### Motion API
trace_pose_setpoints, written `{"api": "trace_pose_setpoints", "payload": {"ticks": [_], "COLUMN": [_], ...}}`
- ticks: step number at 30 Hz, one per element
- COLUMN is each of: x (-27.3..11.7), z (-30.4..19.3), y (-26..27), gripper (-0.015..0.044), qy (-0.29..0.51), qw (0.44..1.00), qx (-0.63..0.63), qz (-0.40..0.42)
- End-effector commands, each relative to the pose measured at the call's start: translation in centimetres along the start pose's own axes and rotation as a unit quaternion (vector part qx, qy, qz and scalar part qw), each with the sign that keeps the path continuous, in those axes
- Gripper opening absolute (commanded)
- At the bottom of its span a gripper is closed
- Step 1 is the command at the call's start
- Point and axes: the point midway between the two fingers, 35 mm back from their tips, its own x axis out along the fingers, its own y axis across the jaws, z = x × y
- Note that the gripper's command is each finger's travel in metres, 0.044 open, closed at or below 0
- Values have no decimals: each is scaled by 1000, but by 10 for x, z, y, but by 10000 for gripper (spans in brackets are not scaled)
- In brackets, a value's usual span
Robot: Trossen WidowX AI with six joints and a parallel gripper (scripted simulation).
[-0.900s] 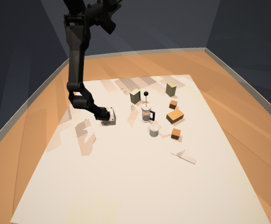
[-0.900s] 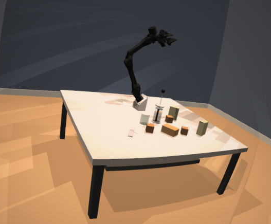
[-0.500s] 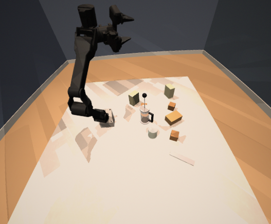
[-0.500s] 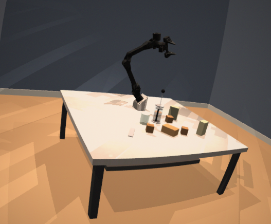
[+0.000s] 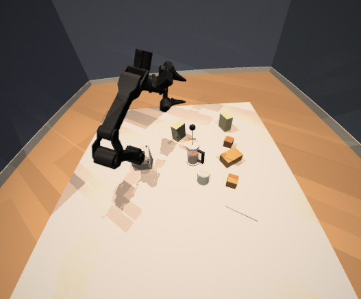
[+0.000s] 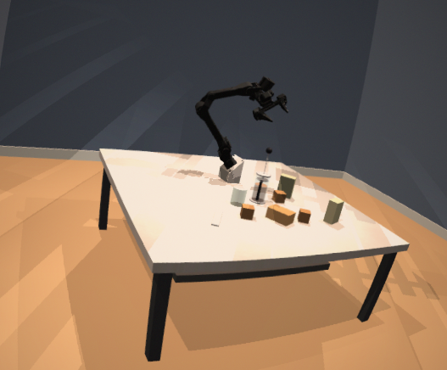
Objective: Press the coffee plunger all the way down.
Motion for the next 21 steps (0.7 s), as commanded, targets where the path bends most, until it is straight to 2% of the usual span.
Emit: {"api": "trace_pose_setpoints", "payload": {"ticks": [1,3,13,21], "x": [21,23,44,47], "z": [-32,-37,-75,-76], "y": [-64,-73,-111,-113], "gripper": [440,440,440,440], "qy": [22,28,27,28], "qw": [951,938,938,938], "qx": [-295,-333,-332,-331], "qz": [-85,-95,-98,-99]}}
